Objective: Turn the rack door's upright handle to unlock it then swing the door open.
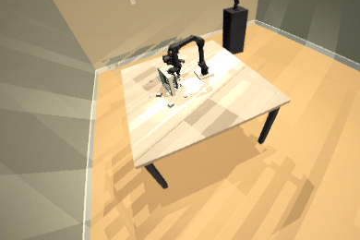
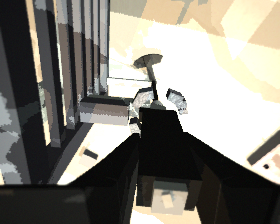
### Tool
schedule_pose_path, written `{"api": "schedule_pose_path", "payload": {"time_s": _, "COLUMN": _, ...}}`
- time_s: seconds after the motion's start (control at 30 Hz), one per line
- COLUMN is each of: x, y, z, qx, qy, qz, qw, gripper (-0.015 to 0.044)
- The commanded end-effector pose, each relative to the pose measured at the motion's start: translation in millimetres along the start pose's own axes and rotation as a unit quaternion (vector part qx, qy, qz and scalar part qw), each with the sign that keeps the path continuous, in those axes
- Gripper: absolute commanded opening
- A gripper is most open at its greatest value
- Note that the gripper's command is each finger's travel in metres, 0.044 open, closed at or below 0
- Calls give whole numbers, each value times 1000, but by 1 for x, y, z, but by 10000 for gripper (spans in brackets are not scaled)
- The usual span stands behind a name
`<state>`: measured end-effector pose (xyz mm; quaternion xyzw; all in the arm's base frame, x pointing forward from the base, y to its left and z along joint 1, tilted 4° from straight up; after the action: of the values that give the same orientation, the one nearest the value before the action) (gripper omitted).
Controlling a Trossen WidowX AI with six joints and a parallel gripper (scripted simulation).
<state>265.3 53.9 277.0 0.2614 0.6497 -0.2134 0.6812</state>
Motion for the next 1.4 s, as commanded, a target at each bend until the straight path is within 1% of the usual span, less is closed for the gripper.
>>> {"api": "schedule_pose_path", "payload": {"time_s": 0.0, "x": 1, "y": -7, "z": 1, "qx": -37, "qy": -4, "qz": 4, "qw": 999, "gripper": 18}}
{"api": "schedule_pose_path", "payload": {"time_s": 0.67, "x": 1, "y": -47, "z": 11, "qx": -175, "qy": -5, "qz": 1, "qw": 985, "gripper": 18}}
{"api": "schedule_pose_path", "payload": {"time_s": 1.37, "x": 1, "y": -83, "z": 32, "qx": -306, "qy": -5, "qz": -2, "qw": 952, "gripper": 18}}
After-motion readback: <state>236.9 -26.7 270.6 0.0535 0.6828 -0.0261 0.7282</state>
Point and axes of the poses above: the point midway between the two fingers, 35 mm back from their tips, its own x axis out along the fingers, its own y axis across the jaws, z = x × y, the point moved 9 cm from there along -x, back along the fingers, and after that the axes turned 8 degrees about -x, right-handed, at the moved point
